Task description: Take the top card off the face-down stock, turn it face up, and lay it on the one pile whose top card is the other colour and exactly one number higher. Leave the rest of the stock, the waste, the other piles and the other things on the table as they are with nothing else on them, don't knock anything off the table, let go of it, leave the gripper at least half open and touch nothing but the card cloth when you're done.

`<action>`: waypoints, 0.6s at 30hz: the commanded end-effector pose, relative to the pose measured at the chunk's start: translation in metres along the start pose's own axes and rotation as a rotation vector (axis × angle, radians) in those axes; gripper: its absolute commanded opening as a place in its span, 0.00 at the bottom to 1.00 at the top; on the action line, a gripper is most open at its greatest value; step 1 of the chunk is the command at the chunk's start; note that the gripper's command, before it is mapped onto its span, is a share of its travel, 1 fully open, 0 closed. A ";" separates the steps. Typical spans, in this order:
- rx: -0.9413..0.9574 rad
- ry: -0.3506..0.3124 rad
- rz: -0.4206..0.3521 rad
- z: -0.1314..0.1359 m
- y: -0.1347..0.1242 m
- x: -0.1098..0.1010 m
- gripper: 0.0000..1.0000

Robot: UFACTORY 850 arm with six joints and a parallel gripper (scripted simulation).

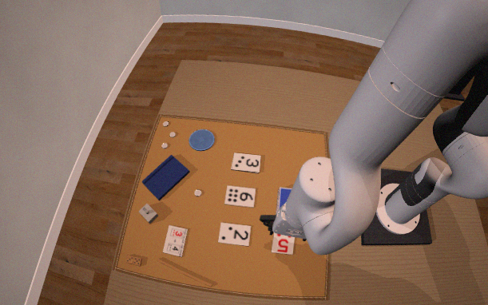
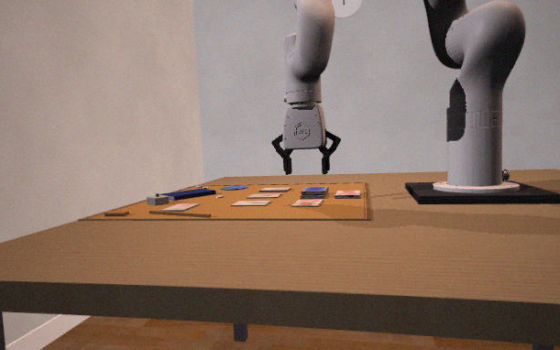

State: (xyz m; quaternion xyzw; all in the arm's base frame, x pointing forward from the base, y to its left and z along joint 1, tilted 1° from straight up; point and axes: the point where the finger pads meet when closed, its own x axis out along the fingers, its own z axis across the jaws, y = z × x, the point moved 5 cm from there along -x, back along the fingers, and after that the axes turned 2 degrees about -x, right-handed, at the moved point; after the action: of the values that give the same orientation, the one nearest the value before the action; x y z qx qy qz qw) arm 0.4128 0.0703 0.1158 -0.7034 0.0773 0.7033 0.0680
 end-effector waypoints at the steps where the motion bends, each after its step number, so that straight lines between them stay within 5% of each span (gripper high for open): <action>1: -0.058 0.001 -0.001 -0.001 0.000 0.001 1.00; 10: -0.086 0.001 -0.001 0.000 0.000 0.002 1.00; 11: -0.086 0.001 -0.001 0.000 0.000 0.002 0.86; 18: -0.086 0.001 -0.001 0.000 0.000 0.004 0.86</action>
State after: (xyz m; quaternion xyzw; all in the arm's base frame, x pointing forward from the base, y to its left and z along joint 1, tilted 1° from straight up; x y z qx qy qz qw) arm 0.4126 0.0701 0.1124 -0.7056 0.0469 0.7061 0.0380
